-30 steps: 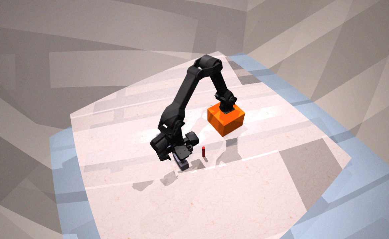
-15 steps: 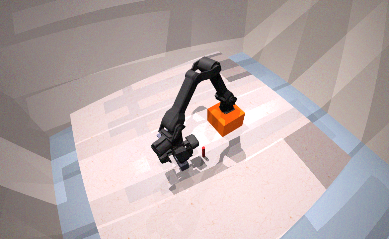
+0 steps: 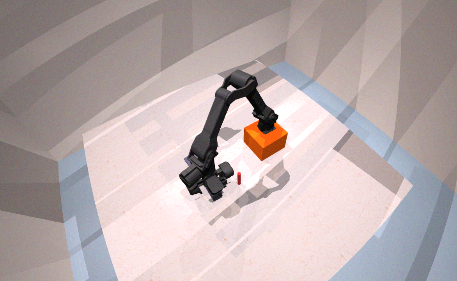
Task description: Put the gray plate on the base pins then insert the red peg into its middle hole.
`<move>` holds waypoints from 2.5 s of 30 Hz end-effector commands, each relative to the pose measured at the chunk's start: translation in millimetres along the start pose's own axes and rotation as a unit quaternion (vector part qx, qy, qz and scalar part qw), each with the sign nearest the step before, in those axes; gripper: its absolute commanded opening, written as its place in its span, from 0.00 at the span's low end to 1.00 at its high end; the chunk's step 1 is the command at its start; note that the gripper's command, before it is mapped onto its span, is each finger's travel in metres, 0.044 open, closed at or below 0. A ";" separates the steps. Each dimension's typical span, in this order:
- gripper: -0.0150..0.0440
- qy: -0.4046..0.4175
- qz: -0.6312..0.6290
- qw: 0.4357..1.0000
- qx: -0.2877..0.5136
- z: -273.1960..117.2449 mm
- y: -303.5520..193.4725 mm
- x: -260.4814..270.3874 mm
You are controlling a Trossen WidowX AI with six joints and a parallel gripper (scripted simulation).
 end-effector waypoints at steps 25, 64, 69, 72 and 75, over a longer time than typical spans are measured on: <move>0.38 0.002 -0.002 1.000 0.003 17.8 -1.8 2.5; 0.25 0.002 -0.002 1.000 0.003 -80.5 5.8 2.5; 0.25 0.002 -0.002 1.000 0.003 -96.6 5.5 5.1; 0.25 0.003 -0.002 1.000 0.003 -106.3 5.1 6.9; 0.25 0.003 -0.002 1.000 0.003 -115.4 4.6 9.0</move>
Point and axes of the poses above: the point midway between the two fingers, 35 mm back from their tips, its own z axis out along the fingers, its own x axis across the jaws, y = z × x, the point moved 3 cm from there along -z, back along the fingers, and after that the axes turned 10 degrees about z, right-handed, at the moved point
